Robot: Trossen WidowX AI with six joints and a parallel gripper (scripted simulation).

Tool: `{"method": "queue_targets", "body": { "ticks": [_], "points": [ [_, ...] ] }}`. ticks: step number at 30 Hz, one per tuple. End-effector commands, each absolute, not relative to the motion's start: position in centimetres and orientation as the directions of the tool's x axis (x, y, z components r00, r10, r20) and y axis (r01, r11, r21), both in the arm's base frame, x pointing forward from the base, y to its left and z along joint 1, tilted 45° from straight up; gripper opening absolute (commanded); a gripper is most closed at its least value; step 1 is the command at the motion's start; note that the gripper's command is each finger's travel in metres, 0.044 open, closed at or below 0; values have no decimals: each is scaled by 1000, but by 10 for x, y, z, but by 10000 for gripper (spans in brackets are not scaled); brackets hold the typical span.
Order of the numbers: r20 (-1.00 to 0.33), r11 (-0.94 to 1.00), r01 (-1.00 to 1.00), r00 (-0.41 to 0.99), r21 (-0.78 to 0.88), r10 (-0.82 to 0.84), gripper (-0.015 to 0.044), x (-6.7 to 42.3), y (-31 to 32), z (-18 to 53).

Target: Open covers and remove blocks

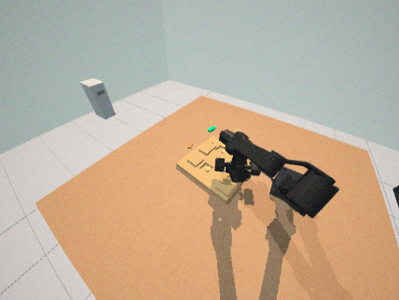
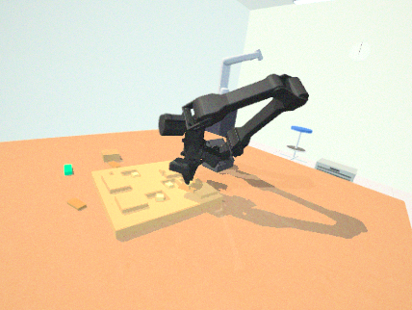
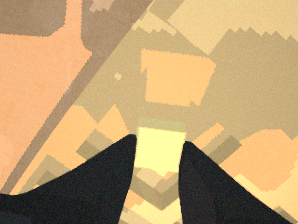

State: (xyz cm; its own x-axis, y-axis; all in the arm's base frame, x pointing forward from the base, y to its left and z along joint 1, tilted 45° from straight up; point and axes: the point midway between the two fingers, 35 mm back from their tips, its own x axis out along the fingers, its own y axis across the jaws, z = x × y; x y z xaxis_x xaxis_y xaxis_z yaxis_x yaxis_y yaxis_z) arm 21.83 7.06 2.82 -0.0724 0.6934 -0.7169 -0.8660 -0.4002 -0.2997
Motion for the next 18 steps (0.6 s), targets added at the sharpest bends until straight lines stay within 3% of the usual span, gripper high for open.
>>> {"method": "queue_targets", "body": {
  "ticks": [1, 18],
  "points": [
    [-717, -400, -866, -72, -300, 693, 80, 218, 70, 28],
    [-718, -400, -867, -72, -298, 693, 80, 220, 55, 42]
  ]
}}
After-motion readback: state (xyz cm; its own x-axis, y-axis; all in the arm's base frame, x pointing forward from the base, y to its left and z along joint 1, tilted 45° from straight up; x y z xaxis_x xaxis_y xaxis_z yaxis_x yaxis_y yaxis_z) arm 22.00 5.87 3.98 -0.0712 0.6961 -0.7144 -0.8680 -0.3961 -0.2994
